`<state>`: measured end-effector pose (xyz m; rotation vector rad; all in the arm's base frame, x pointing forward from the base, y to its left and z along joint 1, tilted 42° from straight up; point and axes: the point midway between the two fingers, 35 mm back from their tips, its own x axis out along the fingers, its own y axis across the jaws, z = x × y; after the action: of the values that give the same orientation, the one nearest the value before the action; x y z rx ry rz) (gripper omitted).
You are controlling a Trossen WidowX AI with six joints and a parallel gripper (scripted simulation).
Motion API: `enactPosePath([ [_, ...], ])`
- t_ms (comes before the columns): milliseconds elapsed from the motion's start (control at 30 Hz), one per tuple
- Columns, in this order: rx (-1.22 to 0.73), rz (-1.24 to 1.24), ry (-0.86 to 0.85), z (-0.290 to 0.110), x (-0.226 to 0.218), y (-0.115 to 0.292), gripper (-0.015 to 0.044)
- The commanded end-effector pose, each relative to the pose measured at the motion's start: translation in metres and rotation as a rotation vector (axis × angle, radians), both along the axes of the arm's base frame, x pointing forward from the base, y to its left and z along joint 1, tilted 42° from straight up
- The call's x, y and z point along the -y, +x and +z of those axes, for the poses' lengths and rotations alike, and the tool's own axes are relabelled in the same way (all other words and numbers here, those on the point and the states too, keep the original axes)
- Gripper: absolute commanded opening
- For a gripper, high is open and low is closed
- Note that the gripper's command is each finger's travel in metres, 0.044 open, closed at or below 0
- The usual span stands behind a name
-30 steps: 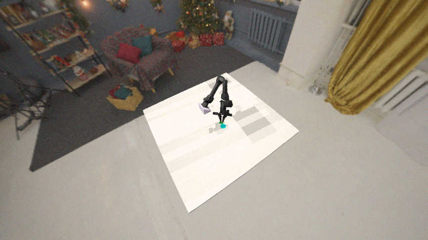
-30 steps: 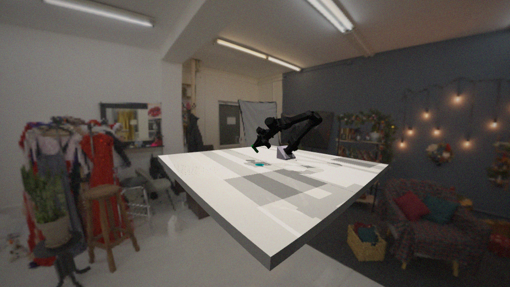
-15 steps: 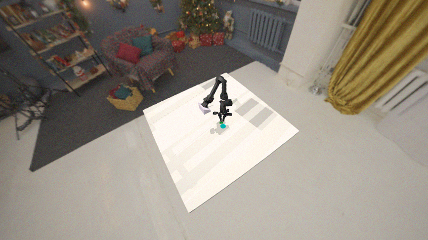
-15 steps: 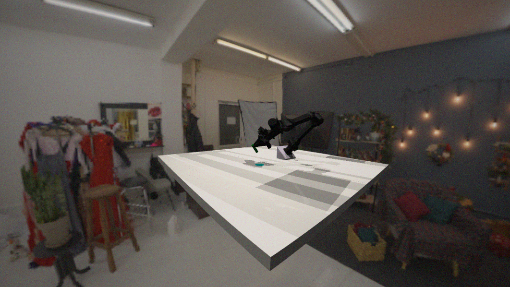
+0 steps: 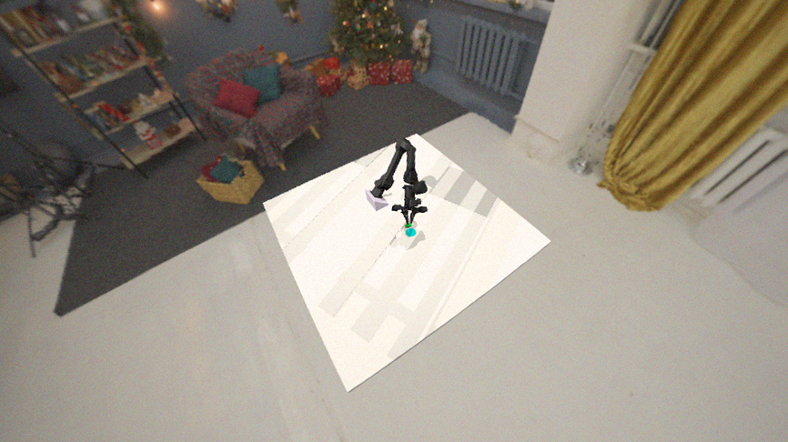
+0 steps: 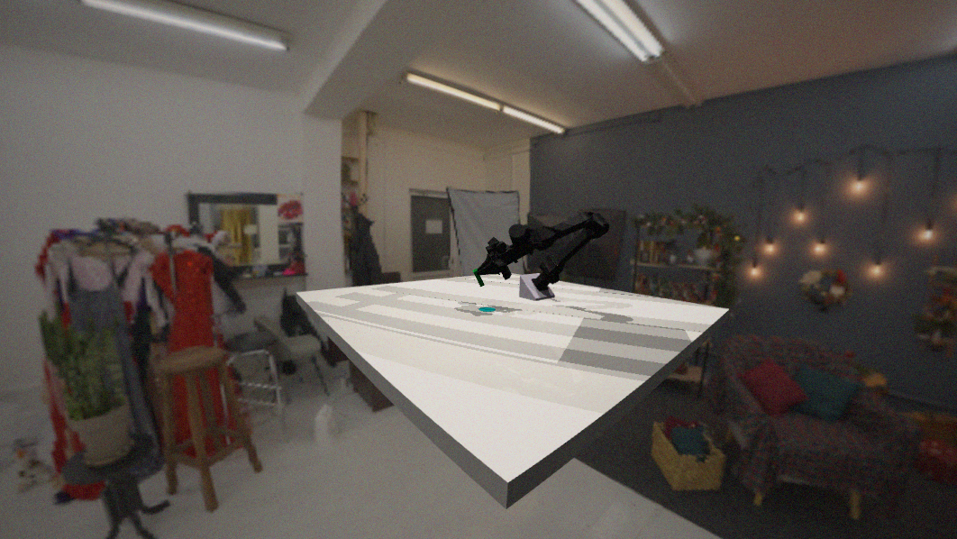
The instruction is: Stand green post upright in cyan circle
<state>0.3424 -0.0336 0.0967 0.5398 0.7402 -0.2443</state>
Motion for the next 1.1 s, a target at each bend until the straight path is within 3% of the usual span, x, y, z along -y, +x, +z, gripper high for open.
enactPosePath([
  [0, 0.023, -0.022, -0.001, 0.000, 0.000, -0.003, 0.0023],
  [1067, 0.238, -0.135, 0.016, 0.013, -0.002, -0.015, 0.0023],
])
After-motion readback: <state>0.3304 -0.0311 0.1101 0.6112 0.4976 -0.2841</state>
